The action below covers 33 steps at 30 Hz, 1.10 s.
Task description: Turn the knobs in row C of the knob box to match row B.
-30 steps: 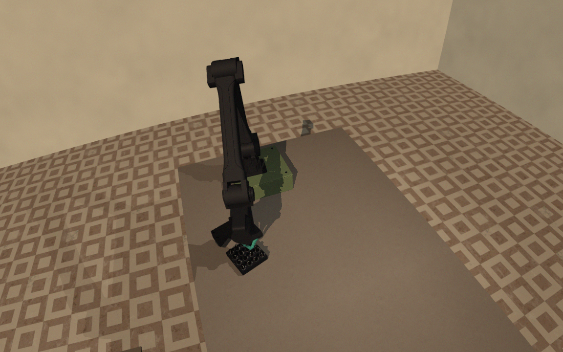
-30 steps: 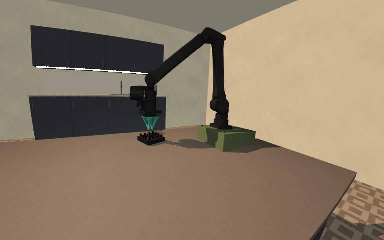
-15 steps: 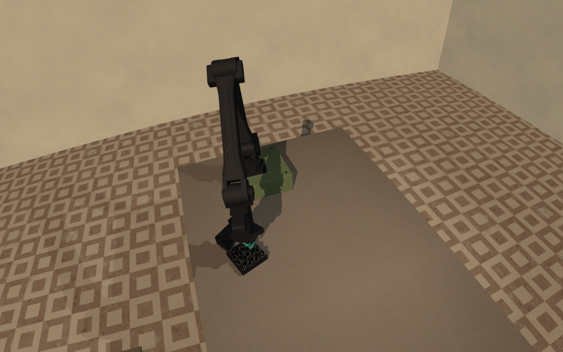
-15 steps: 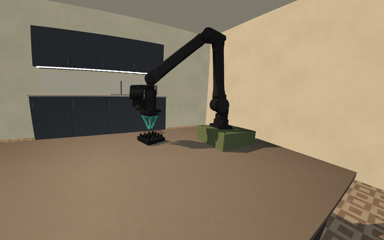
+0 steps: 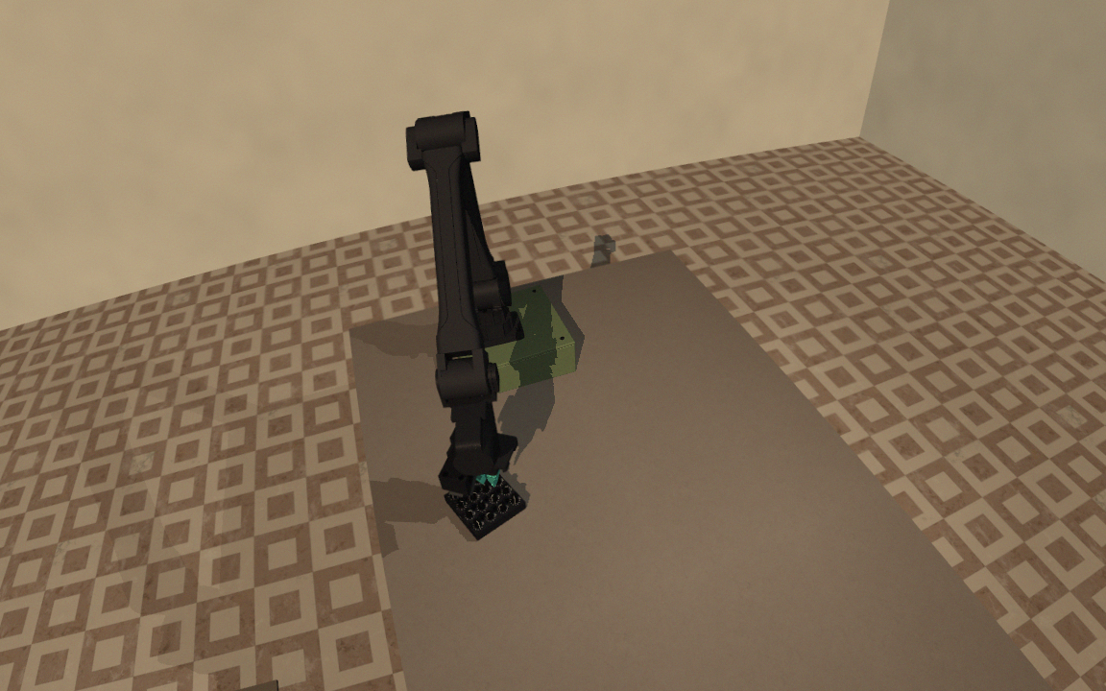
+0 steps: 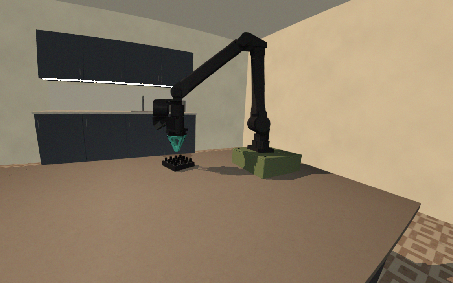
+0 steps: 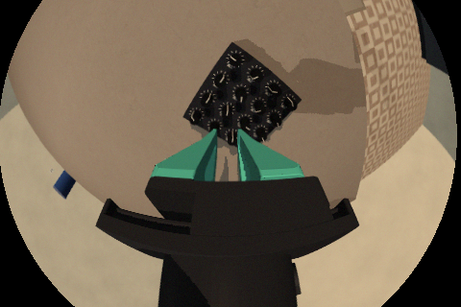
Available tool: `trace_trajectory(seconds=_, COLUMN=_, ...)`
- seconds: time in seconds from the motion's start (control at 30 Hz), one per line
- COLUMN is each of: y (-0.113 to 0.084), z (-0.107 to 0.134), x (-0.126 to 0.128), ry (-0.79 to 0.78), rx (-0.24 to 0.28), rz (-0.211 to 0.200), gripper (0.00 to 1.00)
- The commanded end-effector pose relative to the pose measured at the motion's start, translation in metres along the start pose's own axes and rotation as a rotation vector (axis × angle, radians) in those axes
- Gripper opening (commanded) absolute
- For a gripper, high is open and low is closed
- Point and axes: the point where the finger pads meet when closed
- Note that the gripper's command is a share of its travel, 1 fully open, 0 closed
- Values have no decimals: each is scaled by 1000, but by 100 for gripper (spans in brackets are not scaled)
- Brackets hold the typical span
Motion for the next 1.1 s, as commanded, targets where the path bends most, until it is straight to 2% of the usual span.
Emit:
trace_trajectory(seconds=0.0, y=-24, z=-20, x=9, ry=-150, rx=-50, rz=-10, gripper=19)
trace_trajectory(seconds=0.2, y=-25, z=-19, x=9, ry=-291, rx=-49, rz=-6, gripper=19)
trace_trajectory(seconds=0.27, y=-25, z=-19, x=9, ry=-291, rx=-49, rz=-6, gripper=19)
trace_trajectory(seconds=0.3, y=-27, z=-22, x=10, ry=-348, rx=-55, rz=-5, gripper=19)
trace_trajectory(seconds=0.77, y=-28, z=-18, x=9, ry=-674, rx=-45, rz=2, gripper=19)
trace_trajectory(seconds=0.83, y=-28, z=-18, x=9, ry=-674, rx=-45, rz=2, gripper=19)
trace_trajectory(seconds=0.87, y=-32, z=-21, x=9, ry=-730, rx=-56, rz=4, gripper=19)
trace_trajectory(seconds=1.07, y=-30, z=-18, x=9, ry=-870, rx=-45, rz=6, gripper=19)
Point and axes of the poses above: the point where the finger pads meet when closed, its own y axis out along the fingers, its own x axis across the jaws, z = x × y, and after that the axes turned 8 degrees about -y, right-handed
